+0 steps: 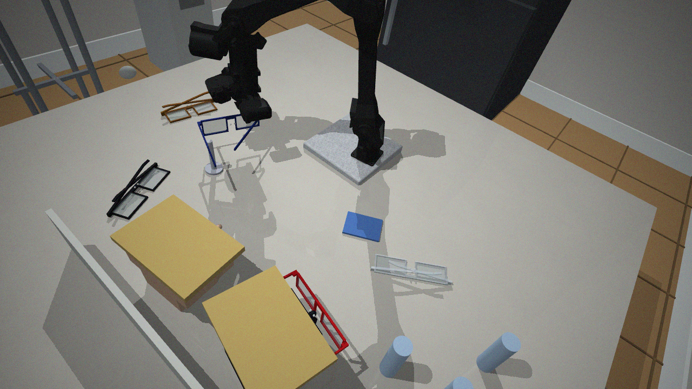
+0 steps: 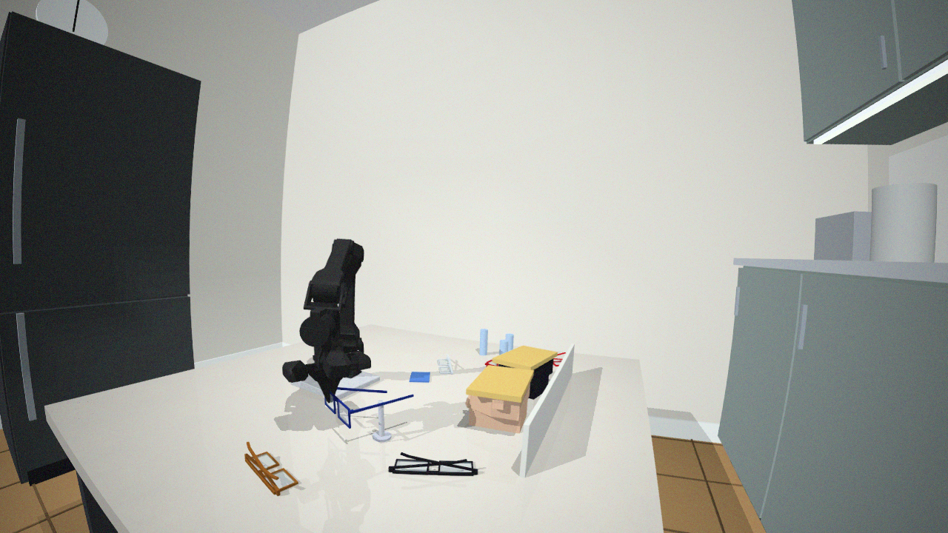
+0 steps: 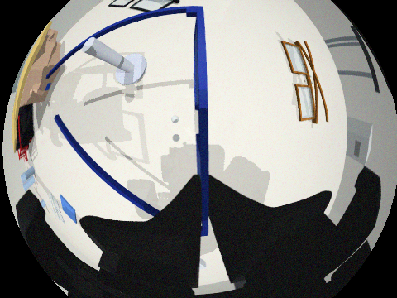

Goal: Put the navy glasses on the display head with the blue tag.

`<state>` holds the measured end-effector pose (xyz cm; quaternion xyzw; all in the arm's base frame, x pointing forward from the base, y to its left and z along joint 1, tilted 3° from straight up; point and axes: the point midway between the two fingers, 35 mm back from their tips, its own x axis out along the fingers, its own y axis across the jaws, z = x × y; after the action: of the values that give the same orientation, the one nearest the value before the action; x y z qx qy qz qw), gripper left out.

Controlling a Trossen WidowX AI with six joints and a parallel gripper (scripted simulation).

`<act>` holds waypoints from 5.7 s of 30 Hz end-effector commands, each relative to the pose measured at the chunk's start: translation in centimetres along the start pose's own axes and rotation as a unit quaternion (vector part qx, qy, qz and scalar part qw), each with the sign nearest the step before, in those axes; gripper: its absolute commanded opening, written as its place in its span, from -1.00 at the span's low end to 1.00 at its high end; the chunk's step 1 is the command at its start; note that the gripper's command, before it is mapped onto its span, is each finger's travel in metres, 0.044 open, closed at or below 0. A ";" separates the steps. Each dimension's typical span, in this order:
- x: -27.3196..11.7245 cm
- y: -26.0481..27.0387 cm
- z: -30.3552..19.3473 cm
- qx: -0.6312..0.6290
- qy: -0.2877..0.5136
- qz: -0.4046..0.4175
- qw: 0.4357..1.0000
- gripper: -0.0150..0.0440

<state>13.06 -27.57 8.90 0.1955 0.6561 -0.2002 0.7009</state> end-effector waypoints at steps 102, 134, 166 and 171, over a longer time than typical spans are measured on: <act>-6.3 8.8 13.4 -0.932 -0.006 -0.002 0.363 -0.49; -0.2 10.1 14.4 -0.966 -0.007 -0.003 0.257 -0.49; -0.2 12.6 13.5 -0.966 -0.008 -0.002 0.257 -0.49; -0.2 12.9 13.3 -0.966 -0.008 -0.002 0.257 -0.49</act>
<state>31.24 -24.17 10.19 -0.6316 0.3561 0.5790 0.3729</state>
